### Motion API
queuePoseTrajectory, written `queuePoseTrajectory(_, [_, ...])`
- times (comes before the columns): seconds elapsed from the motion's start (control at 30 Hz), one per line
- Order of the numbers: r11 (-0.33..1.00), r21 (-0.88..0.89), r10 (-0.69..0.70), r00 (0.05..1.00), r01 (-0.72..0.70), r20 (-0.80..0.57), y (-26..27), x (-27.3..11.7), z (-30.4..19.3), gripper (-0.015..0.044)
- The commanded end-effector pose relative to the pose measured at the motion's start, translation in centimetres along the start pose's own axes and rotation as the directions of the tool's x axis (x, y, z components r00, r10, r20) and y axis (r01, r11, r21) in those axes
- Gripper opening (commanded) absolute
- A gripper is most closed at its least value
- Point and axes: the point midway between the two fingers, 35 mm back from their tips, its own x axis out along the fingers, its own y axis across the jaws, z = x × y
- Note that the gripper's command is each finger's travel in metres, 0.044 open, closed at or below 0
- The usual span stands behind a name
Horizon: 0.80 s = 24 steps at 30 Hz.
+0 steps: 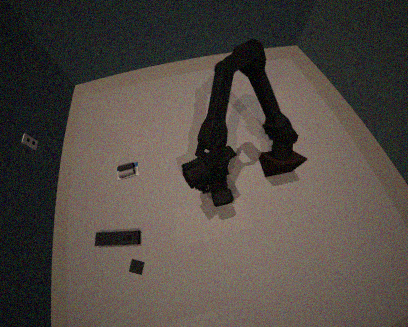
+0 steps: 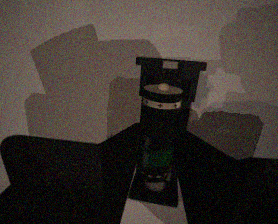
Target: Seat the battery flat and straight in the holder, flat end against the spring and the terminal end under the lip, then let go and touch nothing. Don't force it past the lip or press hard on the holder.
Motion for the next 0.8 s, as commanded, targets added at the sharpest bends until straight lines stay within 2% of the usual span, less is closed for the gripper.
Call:
queuePoseTrajectory(0.0, [1.0, -0.001, -0.002, 0.999, 0.002, -0.046, -0.16, 0.27, -0.45, 0.0077])
queuePoseTrajectory(0.77, [1.0, 0.004, 0.009, 0.995, -0.009, -0.097, -0.32, 0.26, -0.15, 0.0077])
